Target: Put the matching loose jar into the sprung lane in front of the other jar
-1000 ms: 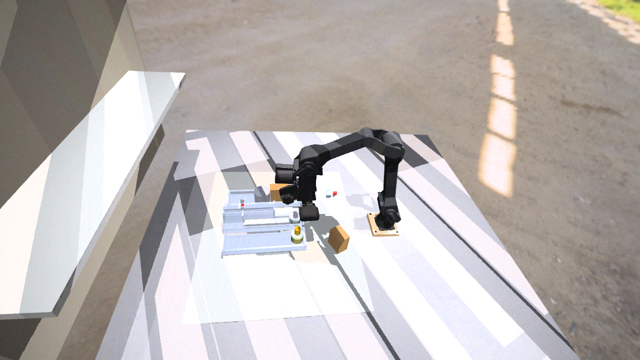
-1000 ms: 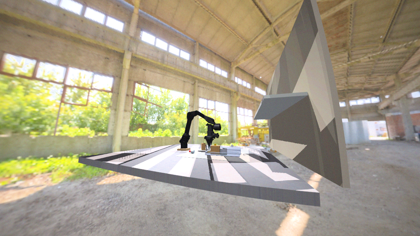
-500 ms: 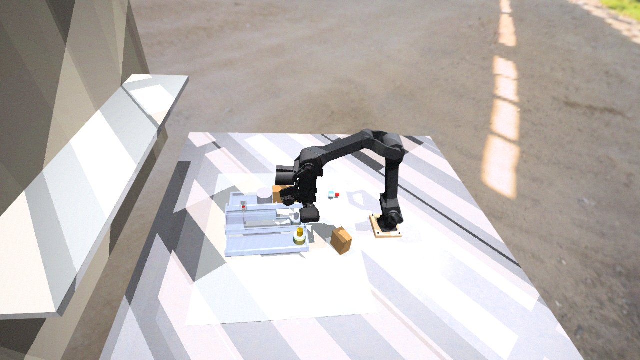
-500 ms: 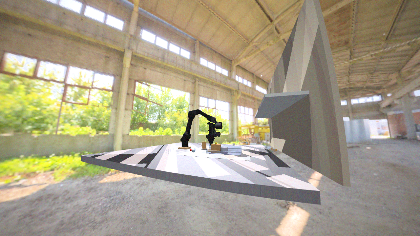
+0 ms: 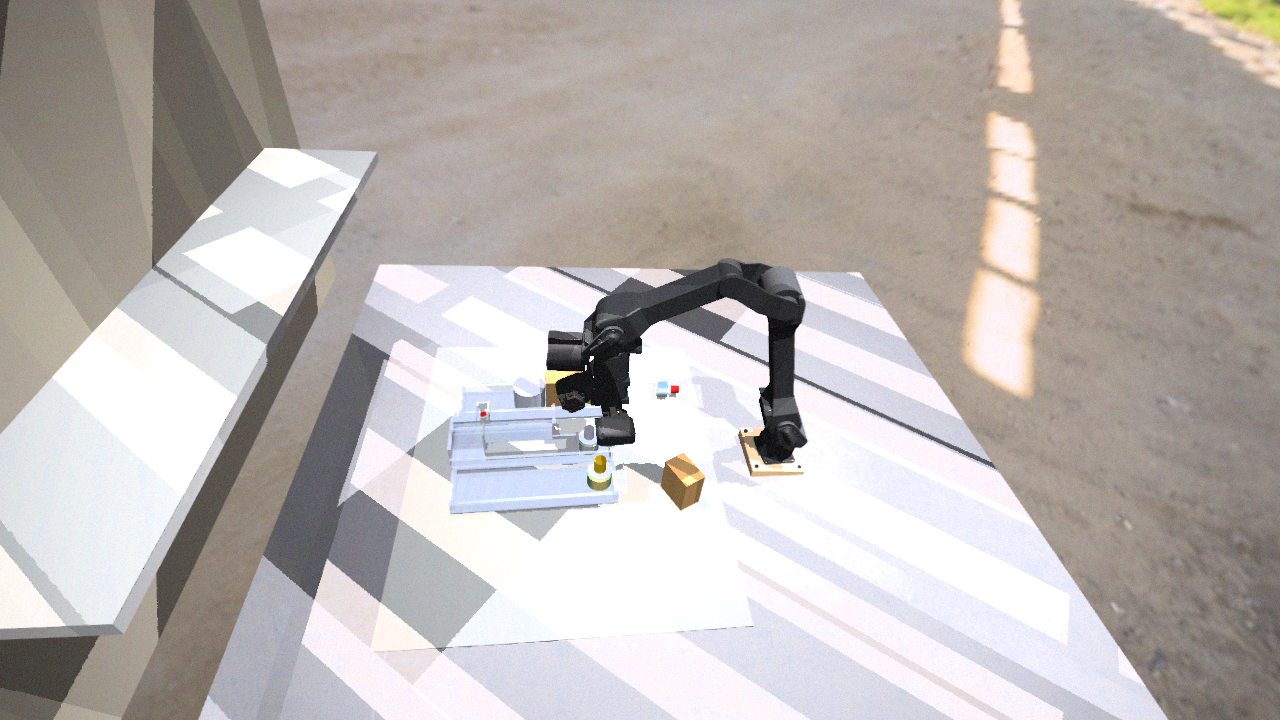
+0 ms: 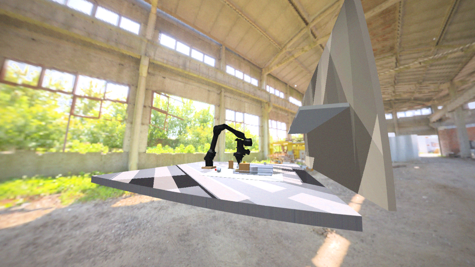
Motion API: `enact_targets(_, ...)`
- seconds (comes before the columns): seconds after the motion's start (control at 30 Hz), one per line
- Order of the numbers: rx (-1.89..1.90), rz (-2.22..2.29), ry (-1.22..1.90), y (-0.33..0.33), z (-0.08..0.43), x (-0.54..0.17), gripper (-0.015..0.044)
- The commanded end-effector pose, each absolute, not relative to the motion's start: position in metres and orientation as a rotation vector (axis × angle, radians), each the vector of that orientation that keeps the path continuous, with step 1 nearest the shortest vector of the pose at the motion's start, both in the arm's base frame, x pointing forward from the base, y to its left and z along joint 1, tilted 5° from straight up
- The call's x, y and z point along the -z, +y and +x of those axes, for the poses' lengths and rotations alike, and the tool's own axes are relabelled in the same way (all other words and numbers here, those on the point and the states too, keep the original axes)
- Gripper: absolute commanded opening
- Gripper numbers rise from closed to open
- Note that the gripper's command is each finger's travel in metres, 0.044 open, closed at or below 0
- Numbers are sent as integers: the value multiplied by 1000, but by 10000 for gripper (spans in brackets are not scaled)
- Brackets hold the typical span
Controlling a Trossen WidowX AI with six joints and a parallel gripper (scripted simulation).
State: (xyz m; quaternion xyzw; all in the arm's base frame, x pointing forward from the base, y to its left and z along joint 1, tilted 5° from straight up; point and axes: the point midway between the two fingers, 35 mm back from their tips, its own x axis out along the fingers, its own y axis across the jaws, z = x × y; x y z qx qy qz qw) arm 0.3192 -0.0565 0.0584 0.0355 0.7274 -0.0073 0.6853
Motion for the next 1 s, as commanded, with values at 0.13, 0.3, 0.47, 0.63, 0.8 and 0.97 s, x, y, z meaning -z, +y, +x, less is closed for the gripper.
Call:
enact_targets(0.13,22,79,1602,-58,330,-61,0)
enact_targets(0.3,22,79,1602,-58,333,-62,0)
enact_targets(0.47,22,79,1602,-58,335,-62,0)
enact_targets(0.63,22,79,1602,-58,337,-62,0)
enact_targets(0.8,22,79,1601,-59,339,-63,0)
enact_targets(0.97,22,79,1601,-59,341,-64,0)
